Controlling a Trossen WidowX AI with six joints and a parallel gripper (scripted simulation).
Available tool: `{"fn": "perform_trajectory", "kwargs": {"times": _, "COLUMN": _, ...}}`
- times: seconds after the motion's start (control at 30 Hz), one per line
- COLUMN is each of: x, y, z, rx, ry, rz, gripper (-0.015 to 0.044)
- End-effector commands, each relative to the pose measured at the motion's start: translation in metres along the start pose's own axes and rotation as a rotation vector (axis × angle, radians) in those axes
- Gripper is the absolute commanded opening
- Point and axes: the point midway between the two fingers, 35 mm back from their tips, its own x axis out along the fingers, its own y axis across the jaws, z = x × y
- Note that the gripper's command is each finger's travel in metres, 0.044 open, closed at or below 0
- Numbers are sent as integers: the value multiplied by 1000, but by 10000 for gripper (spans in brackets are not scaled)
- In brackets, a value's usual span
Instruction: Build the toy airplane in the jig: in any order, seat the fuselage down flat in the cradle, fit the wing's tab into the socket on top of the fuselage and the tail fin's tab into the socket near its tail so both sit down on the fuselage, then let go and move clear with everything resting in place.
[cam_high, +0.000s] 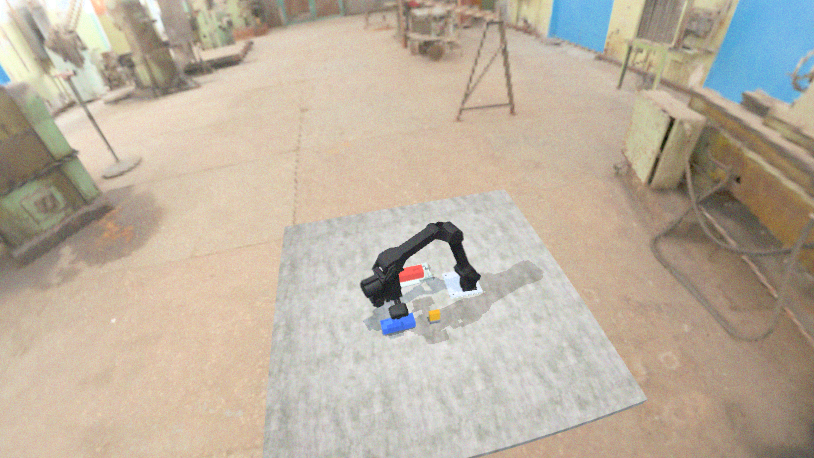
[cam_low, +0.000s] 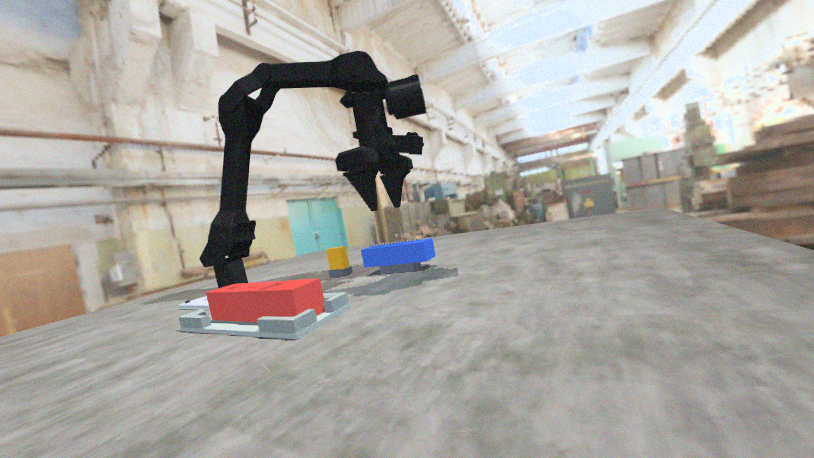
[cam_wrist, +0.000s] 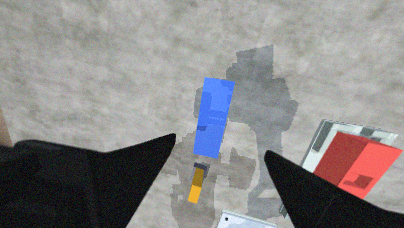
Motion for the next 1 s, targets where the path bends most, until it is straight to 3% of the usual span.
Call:
{"fn": "perform_trajectory", "kwargs": {"times": 0.0, "x": 2, "y": 9, "z": 1, "rx": 24, "ry": 2, "rz": -1, "gripper": 440}}
{"fn": "perform_trajectory", "kwargs": {"times": 0.13, "x": 4, "y": 9, "z": 1, "rx": 24, "ry": 2, "rz": -1, "gripper": 440}}
{"fn": "perform_trajectory", "kwargs": {"times": 0.27, "x": 35, "y": 9, "z": 1, "rx": 24, "ry": 2, "rz": -1, "gripper": 440}}
{"fn": "perform_trajectory", "kwargs": {"times": 0.97, "x": 69, "y": 9, "z": 1, "rx": 24, "ry": 2, "rz": -1, "gripper": 440}}
